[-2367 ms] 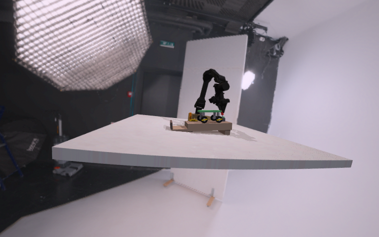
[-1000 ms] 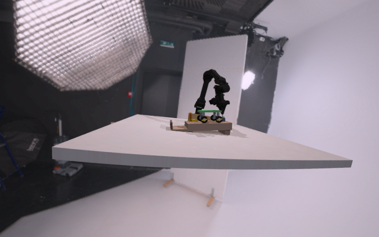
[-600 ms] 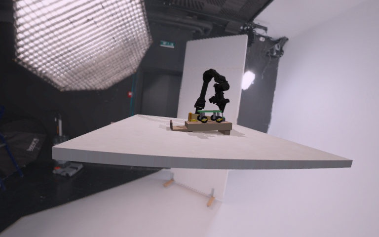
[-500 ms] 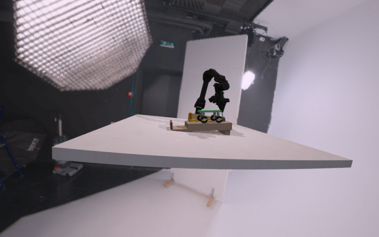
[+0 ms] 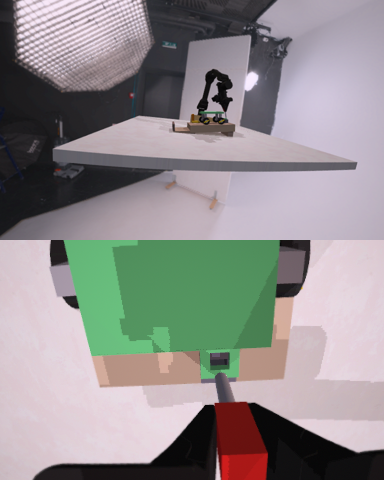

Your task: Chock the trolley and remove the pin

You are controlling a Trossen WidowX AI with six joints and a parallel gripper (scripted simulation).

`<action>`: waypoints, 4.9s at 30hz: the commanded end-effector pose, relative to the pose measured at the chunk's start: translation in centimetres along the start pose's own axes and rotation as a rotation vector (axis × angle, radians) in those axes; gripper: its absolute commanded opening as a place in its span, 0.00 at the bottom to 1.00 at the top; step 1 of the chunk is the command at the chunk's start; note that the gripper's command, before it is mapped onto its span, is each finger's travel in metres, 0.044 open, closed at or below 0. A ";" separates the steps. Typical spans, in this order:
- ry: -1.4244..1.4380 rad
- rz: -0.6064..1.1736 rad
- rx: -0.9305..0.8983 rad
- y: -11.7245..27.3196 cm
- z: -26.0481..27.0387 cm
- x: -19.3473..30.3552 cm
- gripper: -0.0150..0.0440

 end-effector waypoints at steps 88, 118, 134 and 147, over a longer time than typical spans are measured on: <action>0.001 -0.004 0.007 1.8 -9.7 -9.0 0.25; -0.039 -0.019 0.008 2.7 -11.8 -18.0 0.25; -0.528 -0.107 -0.043 2.6 -12.1 -17.0 0.25; -0.914 -0.163 -0.099 2.5 -12.1 -16.3 0.25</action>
Point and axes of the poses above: the point midway between the two fingers, 35 mm back from their tips, its own y axis back along the fingers, its own z axis across the jaws, x = y × z, the point moved 7 cm from there along y, back along the fingers, and after that the axes turned 10 degrees about y, right-handed, at the moved point
